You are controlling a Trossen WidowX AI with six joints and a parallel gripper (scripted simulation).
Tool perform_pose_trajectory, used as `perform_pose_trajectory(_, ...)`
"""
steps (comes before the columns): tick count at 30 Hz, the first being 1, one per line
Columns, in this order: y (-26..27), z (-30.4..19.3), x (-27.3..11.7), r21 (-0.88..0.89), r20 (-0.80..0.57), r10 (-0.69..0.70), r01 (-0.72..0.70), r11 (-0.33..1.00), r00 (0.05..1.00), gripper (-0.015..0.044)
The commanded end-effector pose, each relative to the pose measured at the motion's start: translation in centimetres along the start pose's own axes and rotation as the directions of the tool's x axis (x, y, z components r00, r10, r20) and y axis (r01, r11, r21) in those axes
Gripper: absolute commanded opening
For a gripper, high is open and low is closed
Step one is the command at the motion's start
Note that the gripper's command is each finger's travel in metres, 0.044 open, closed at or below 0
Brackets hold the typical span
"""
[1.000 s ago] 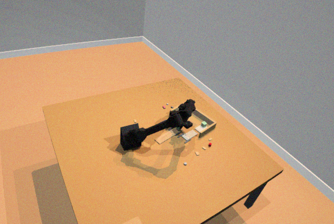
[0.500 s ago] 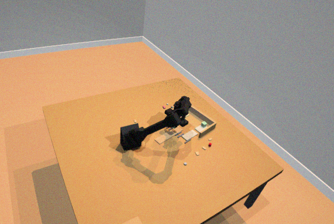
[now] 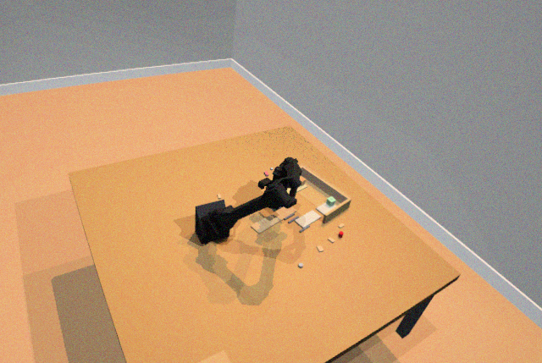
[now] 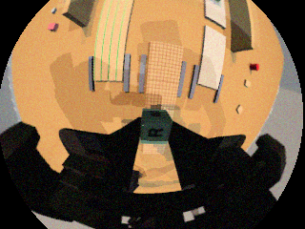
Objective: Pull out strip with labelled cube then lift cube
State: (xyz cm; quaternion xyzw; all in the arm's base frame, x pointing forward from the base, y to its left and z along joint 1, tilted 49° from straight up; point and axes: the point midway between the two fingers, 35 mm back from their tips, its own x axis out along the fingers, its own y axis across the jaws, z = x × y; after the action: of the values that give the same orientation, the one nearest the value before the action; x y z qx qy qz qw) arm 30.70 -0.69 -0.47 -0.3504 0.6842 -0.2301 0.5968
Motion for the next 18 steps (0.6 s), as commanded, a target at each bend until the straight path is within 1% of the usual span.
perform_pose_trajectory(1, 0.2, -0.3, -0.9, 0.006, 0.004, 0.004, -0.004, 1.000, 1.000, 0.0000)
perform_pose_trajectory(6, 0.2, -0.4, -3.5, 0.005, 0.003, 0.005, -0.005, 1.000, 1.000, 0.0000)
perform_pose_trajectory(18, 0.2, -0.4, -3.6, 0.005, 0.003, 0.005, -0.005, 1.000, 1.000, 0.0000)
